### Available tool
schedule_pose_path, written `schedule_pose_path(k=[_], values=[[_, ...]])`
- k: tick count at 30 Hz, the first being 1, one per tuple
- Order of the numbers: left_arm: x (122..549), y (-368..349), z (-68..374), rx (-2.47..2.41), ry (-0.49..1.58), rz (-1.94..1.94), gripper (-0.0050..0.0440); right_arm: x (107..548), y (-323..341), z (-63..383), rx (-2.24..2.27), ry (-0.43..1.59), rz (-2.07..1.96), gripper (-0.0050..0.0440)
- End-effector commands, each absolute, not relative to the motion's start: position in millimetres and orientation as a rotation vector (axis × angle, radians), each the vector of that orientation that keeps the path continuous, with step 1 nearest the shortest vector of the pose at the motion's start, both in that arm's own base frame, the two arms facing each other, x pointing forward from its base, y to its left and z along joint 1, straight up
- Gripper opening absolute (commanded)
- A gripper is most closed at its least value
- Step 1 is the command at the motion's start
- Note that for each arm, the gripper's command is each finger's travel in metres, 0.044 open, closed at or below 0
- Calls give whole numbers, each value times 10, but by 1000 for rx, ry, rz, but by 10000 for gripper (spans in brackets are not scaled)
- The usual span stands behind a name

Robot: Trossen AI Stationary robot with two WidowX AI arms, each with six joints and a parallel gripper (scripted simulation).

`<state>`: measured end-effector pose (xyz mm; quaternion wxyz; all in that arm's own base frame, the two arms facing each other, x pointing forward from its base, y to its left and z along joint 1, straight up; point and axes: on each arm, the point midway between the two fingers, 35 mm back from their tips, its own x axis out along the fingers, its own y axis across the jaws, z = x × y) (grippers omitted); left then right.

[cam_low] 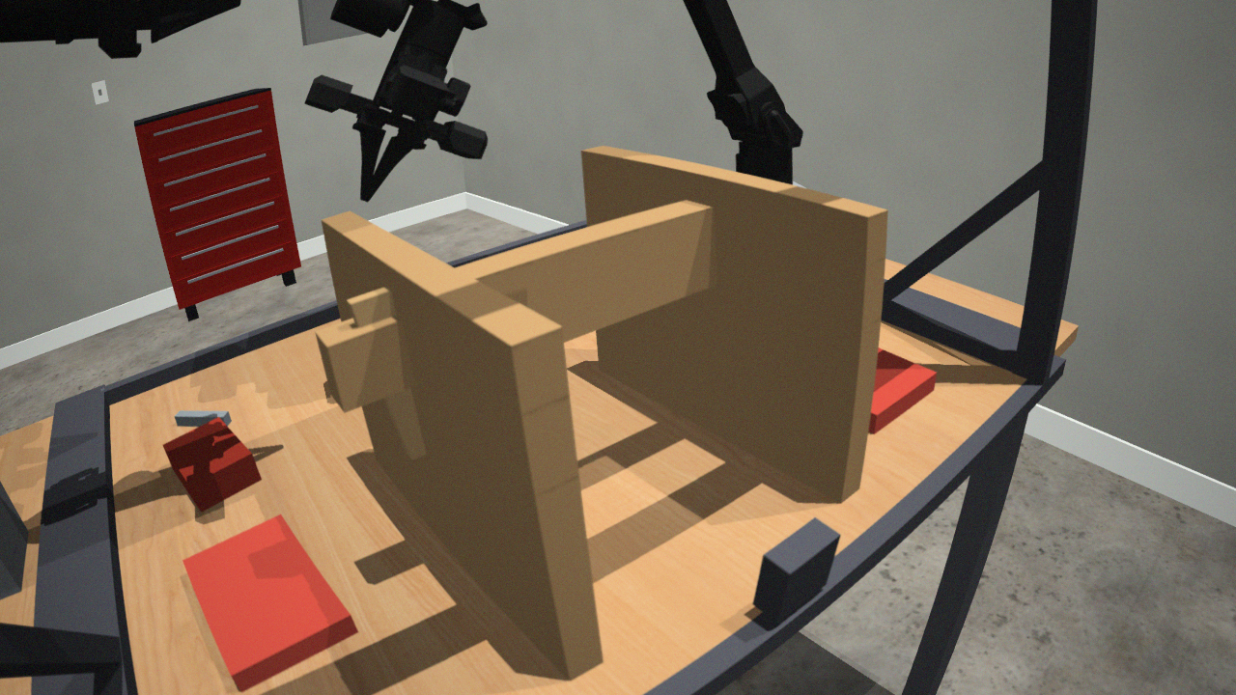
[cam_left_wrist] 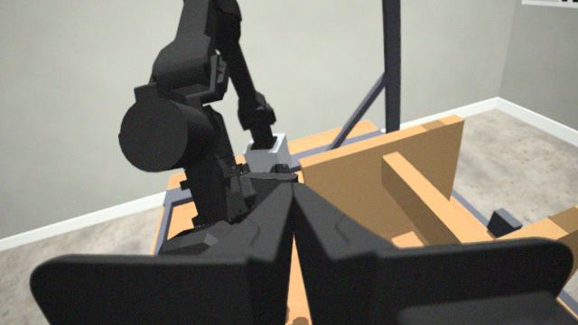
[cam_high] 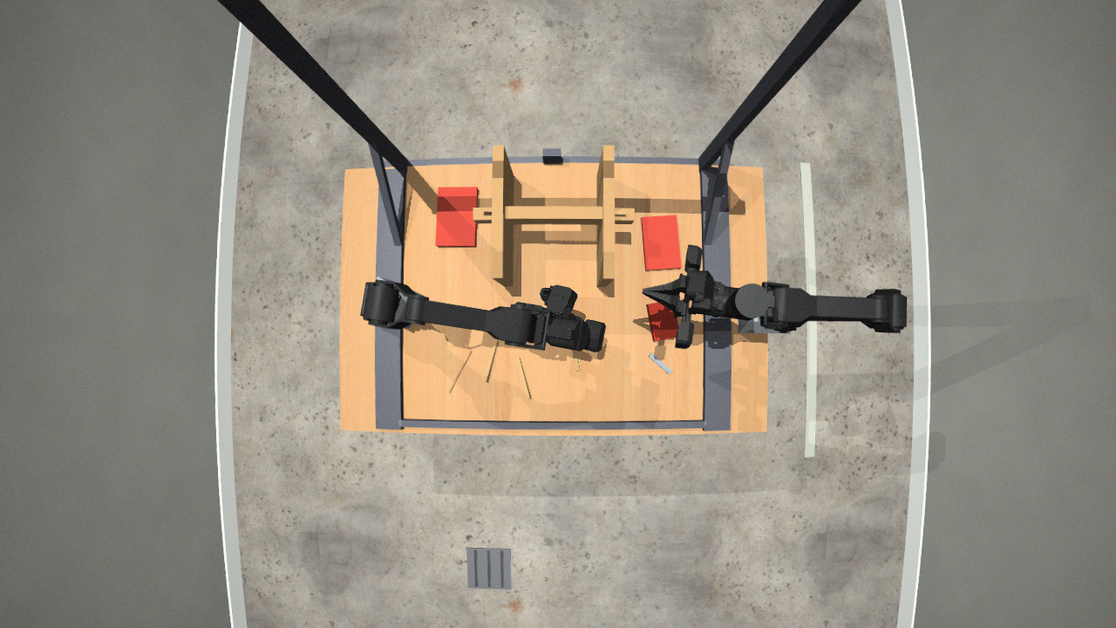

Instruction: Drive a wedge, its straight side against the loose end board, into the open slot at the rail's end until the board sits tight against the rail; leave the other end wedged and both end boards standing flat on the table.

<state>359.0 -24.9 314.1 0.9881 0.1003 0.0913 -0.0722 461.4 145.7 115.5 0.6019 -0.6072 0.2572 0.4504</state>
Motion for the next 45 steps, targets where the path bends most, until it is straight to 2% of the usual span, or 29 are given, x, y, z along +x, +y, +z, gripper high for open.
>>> schedule_pose_path(k=[1, 6, 9, 12, 17, 20, 25, 26, 29, 35, 45], values=[[3372, -121, 3278, 117, 53, -63, -50, 4885, 1362, 921, -1529, 610, 1101, -50], [3158, -5, 3296, 18, -53, 0, -50, 5065, 1255, 519, -1654, 621, 1194, -50], [3122, 10, 3309, 1, -75, 9, -50, 5047, 1265, 555, -1655, 616, 1192, -50], [3073, 44, 3362, -24, -113, 24, -50, 5181, 1187, 287, -1723, 617, 1241, -50], [3137, 0, 3297, 1, -74, 6, -50, 5277, 1031, -157, -1838, 618, 1359, -50], [3145, -10, 3254, 3, -60, -2, -50, 5270, 991, -274, -1861, 622, 1398, -50], [3151, -12, 3236, 4, -54, -5, -50, 5252, 1045, -194, -1858, 612, 1388, -50], [3147, -12, 3305, 4, -70, -5, -50, 5305, 1104, -13, -1856, 576, 1339, -50], [3140, -11, 3320, 3, -75, -4, -50, 5339, 1117, 60, -1858, 564, 1316, -50], [3140, -11, 3320, 3, -75, -3, -50, 5256, 1051, -121, -1840, 597, 1352, -50], [3140, -11, 3320, 3, -75, -3, -50, 5259, 1043, -63, -1848, 588, 1343, -50]])
